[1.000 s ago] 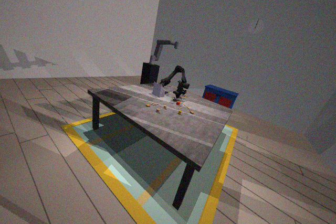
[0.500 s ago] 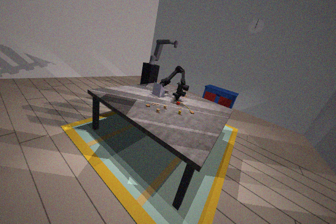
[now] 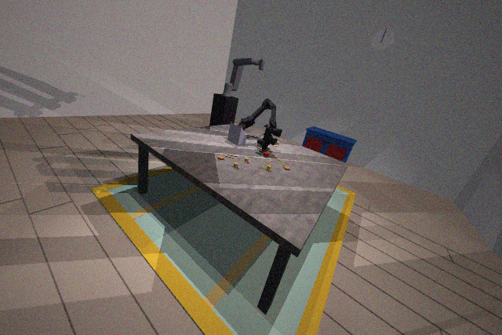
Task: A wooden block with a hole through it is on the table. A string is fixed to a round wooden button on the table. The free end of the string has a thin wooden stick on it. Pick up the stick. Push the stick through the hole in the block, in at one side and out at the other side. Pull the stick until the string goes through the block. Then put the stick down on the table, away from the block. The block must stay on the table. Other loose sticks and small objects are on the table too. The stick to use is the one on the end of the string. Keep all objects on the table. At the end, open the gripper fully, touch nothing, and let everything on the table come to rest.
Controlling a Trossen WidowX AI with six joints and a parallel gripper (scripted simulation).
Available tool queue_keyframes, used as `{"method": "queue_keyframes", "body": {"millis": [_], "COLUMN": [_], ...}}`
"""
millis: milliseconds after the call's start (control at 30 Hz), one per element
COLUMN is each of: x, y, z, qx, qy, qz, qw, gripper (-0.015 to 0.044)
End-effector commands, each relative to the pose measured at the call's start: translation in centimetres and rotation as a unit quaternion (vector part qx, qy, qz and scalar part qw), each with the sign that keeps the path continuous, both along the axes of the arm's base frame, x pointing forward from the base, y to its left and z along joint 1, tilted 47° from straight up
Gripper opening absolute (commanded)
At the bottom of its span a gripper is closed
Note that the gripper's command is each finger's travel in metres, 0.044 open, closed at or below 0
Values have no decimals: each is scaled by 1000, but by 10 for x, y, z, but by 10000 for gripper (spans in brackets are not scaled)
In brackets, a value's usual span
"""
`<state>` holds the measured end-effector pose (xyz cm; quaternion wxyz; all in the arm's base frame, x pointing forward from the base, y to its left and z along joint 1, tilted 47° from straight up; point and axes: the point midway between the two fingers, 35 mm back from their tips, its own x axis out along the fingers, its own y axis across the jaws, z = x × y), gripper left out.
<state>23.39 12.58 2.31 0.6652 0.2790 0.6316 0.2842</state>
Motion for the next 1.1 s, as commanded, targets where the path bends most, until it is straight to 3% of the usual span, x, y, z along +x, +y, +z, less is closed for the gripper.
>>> {"method": "queue_keyframes", "body": {"millis": [0, 1067], "x": [0, 1], "y": [0, -22], "z": [0, 18], "qx": [0, -3], "qy": [0, 0], "qz": [0, 0], "qw": [1000, 1000], "gripper": [15, 0]}}
